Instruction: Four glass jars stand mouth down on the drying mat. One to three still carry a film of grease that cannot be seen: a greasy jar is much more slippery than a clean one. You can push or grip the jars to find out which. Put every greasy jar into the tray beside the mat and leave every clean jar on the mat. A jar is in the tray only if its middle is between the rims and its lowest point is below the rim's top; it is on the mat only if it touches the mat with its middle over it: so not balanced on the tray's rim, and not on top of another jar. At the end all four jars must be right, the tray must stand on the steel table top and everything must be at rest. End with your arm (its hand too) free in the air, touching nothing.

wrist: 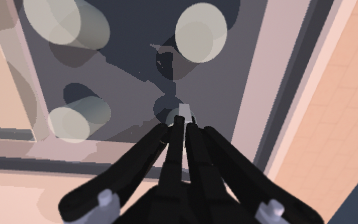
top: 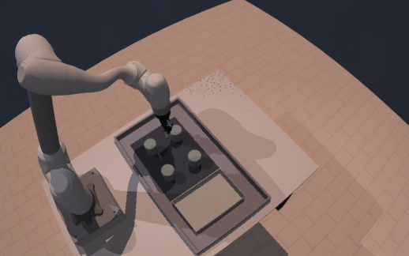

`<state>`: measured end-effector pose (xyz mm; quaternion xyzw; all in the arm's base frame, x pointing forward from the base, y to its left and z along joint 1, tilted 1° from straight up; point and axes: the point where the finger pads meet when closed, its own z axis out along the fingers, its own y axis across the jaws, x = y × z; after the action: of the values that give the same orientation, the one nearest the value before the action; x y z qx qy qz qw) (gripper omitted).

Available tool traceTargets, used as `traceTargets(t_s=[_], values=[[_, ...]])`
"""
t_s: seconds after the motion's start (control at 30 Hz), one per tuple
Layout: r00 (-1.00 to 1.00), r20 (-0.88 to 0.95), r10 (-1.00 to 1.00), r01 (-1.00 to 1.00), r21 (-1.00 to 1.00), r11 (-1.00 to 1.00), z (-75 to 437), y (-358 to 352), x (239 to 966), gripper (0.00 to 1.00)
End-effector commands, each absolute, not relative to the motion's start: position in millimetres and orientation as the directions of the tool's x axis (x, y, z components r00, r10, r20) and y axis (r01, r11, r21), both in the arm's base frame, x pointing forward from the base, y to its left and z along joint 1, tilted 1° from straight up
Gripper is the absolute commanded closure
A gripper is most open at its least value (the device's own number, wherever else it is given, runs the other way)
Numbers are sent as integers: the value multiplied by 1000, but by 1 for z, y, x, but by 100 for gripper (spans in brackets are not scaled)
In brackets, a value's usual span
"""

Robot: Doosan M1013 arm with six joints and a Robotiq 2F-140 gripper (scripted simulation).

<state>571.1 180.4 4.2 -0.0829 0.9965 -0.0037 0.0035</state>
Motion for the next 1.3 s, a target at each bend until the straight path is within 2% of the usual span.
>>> traceTargets(t_s=[0.0,1.03,1.27], values=[[-986,-6,-165,-165,-8,986,5,181,571,100],[-986,-6,-165,-165,-8,986,8,181,575,100],[-986,-6,-165,-165,-8,986,2,178,558,100]])
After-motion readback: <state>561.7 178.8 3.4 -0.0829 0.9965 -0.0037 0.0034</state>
